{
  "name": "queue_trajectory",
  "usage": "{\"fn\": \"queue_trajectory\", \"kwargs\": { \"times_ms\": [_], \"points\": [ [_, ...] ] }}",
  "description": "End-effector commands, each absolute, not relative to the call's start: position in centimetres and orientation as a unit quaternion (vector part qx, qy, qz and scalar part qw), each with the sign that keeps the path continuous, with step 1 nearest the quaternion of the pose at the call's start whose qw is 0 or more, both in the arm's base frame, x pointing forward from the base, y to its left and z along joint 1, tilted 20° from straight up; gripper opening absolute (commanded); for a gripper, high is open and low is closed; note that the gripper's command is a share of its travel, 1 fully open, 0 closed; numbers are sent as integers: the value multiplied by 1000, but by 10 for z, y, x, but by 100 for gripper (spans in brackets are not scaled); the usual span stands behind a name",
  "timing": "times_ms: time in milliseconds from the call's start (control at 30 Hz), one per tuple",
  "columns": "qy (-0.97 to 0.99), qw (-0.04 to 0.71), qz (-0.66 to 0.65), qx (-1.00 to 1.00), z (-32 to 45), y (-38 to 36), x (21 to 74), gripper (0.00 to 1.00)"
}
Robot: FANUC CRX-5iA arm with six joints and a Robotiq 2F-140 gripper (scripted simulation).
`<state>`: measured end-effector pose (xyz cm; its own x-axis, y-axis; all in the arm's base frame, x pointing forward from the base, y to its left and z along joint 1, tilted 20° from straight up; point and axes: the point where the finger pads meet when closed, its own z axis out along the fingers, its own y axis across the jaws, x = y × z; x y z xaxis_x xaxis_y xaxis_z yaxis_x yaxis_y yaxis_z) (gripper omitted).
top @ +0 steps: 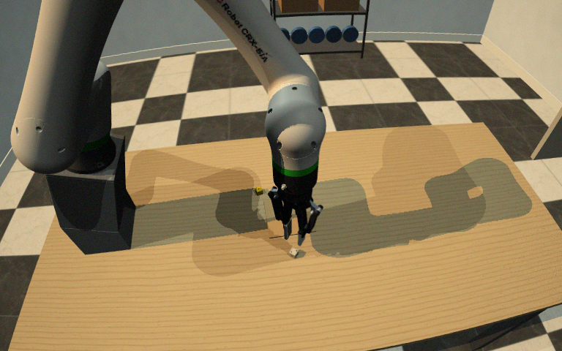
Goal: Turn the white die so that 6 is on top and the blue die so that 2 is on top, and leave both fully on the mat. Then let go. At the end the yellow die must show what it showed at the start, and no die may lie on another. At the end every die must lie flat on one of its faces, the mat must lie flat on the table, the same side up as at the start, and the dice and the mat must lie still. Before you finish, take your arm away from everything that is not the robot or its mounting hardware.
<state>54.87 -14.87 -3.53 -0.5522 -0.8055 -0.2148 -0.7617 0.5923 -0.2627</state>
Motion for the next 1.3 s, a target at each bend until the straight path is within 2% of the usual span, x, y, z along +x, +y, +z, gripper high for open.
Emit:
{"fn": "queue_trajectory", "kwargs": {
  "times_ms": [0,1267],
  "points": [
    [878,158,-70,-446,-35,-149,549,21],
    [878,158,-70,-446,-43,-149,552,21]
  ]
}}
